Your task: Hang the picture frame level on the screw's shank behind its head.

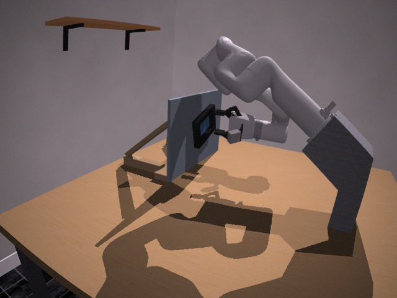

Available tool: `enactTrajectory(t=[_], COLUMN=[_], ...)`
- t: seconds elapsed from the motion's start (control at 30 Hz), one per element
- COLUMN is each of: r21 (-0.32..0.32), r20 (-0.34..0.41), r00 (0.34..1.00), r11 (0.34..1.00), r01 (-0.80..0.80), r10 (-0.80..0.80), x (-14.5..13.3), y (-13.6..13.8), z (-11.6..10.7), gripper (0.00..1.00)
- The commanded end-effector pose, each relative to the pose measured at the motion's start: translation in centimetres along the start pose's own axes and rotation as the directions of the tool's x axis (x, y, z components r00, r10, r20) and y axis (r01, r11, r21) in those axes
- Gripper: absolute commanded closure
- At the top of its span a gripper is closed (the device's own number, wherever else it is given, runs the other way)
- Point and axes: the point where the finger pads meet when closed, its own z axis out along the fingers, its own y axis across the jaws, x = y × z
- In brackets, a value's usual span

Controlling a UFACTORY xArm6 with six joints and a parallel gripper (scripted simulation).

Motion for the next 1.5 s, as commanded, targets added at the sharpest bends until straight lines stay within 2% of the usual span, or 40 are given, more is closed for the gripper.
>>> enactTrajectory(t=[0.0, 0.2, 0.73, 0.93, 1.47], r21=[0.021, 0.032, 0.034, 0.047, 0.055], r20=[0.048, 0.078, 0.085, 0.124, 0.15], r00=[0.999, 0.997, 0.996, 0.992, 0.989], r11=[1.0, 0.999, 0.999, 0.999, 0.998], r01=[-0.005, -0.006, -0.006, -0.004, -0.001], r10=[0.004, 0.003, 0.003, -0.001, -0.007], x=[-0.7, -1.3, -1.4, -2.2, -2.9], y=[-0.3, -0.5, -0.6, -0.8, -0.8], z=[0.1, 0.0, 0.0, -0.3, -0.6], gripper=[0.0, 0.0, 0.0, 0.0, 0.0])
